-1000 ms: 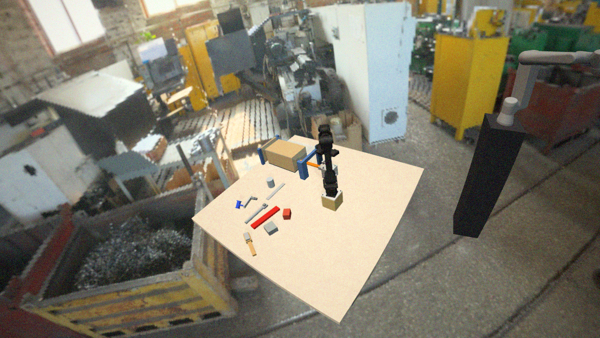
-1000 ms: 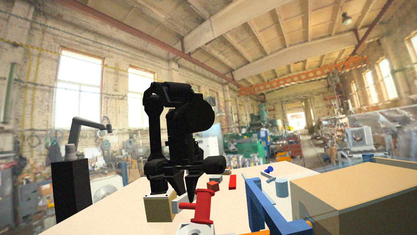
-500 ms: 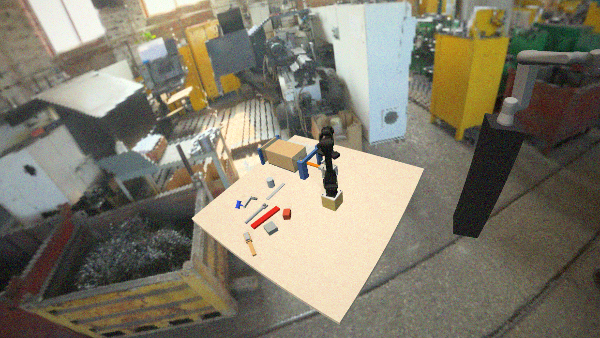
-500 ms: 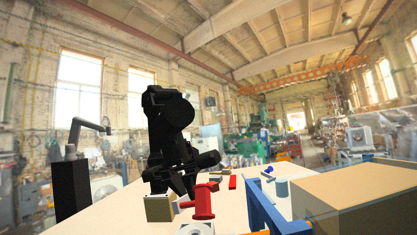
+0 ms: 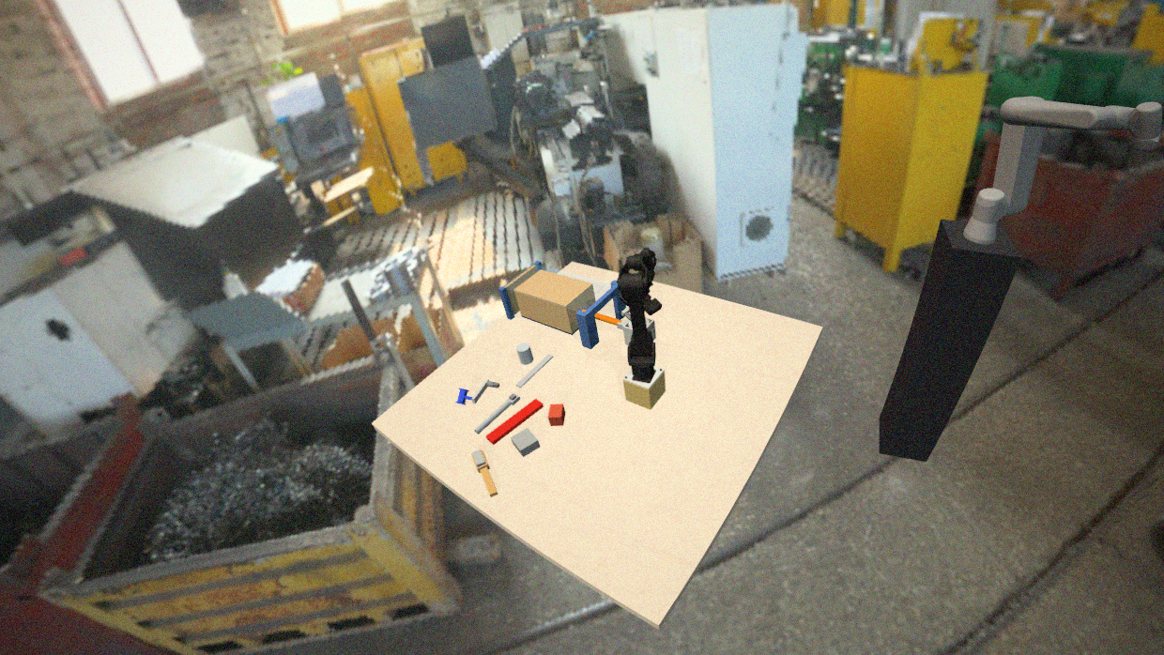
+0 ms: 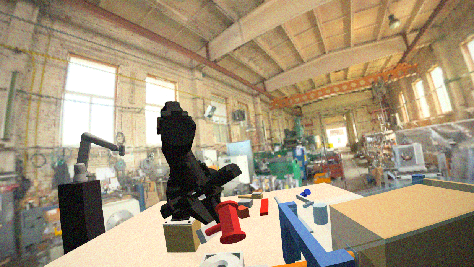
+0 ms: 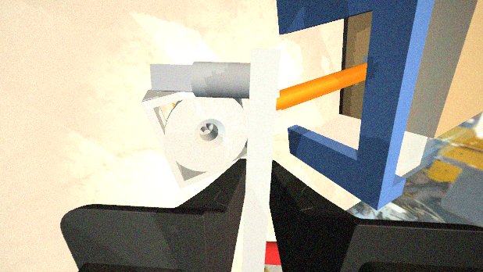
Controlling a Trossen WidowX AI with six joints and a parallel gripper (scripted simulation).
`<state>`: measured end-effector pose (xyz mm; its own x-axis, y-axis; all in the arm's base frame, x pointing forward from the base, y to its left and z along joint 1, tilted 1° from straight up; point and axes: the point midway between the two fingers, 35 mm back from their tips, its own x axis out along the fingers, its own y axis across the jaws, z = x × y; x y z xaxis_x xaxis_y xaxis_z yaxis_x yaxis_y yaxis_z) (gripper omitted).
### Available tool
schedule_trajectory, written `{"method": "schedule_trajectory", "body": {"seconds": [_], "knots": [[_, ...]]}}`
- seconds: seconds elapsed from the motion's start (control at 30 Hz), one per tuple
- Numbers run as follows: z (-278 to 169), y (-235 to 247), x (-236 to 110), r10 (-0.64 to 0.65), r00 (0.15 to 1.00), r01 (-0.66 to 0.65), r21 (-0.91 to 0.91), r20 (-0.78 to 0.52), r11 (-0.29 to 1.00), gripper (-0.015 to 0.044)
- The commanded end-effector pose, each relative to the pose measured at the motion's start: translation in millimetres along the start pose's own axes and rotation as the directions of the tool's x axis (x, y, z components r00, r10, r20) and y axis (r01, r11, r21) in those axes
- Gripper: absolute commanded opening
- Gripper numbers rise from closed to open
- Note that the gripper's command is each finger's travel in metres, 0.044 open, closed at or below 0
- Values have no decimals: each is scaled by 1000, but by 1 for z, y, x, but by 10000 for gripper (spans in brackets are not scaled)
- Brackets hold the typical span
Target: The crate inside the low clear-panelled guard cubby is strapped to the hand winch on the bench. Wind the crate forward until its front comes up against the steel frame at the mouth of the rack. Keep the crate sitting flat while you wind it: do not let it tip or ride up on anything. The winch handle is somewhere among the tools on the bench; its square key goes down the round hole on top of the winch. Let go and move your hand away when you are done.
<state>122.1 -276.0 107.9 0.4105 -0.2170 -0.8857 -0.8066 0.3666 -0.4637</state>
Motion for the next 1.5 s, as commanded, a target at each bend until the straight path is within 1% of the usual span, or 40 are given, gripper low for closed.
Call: {"method": "schedule_trajectory", "body": {"seconds": [0.0, 0.37, 0.7, 1.03, 1.2, 1.47], "knots": [[0, -1, -1, -66, 998, 66, -8, -1, 998, 0], [0, -1, -1, -244, 970, 244, -7, 4, 970, 0], [0, 0, -1, -400, 917, 400, -5, 9, 917, 0], [0, 0, -1, -550, 835, 550, -2, 13, 835, 0], [1, 0, -1, -604, 797, 604, -1, 14, 797, 0], [1, 1, 0, -706, 708, 706, 3, 18, 708, 0]]}}
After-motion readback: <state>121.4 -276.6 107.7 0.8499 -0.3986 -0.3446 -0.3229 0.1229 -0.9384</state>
